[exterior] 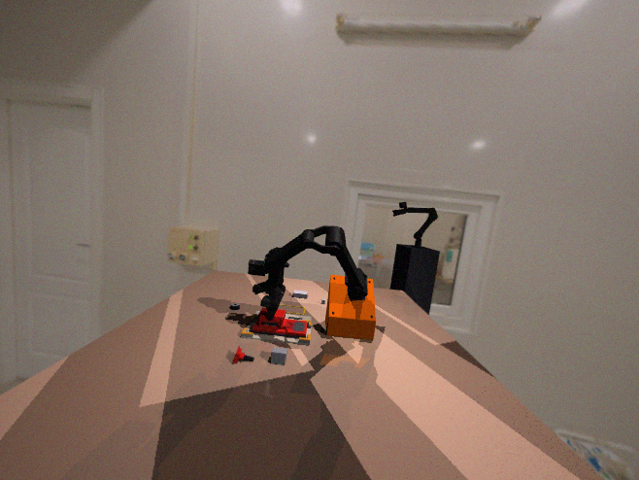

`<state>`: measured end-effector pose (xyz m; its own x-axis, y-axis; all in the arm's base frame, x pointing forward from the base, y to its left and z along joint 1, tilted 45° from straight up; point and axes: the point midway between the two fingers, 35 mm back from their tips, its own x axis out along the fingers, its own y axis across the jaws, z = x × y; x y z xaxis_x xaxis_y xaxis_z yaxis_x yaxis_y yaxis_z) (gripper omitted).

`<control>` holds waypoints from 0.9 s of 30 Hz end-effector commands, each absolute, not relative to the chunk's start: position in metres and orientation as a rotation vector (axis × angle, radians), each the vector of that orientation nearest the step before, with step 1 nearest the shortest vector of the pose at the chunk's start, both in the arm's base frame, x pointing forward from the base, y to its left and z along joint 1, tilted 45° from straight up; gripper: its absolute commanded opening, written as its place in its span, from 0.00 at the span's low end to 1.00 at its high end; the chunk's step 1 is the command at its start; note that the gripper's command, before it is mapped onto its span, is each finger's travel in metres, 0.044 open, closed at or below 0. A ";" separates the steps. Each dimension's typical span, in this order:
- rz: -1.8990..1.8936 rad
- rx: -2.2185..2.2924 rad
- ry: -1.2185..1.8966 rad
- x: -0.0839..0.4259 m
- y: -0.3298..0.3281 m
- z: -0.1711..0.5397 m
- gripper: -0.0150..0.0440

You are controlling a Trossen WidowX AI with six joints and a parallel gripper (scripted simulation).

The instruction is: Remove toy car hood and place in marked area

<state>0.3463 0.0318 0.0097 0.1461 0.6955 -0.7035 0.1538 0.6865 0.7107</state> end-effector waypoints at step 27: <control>0.428 0.758 1.400 0.337 -0.044 0.002 0.25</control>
<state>0.3386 -0.0253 0.0143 0.1448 0.6874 -0.7117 0.1585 0.6939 0.7024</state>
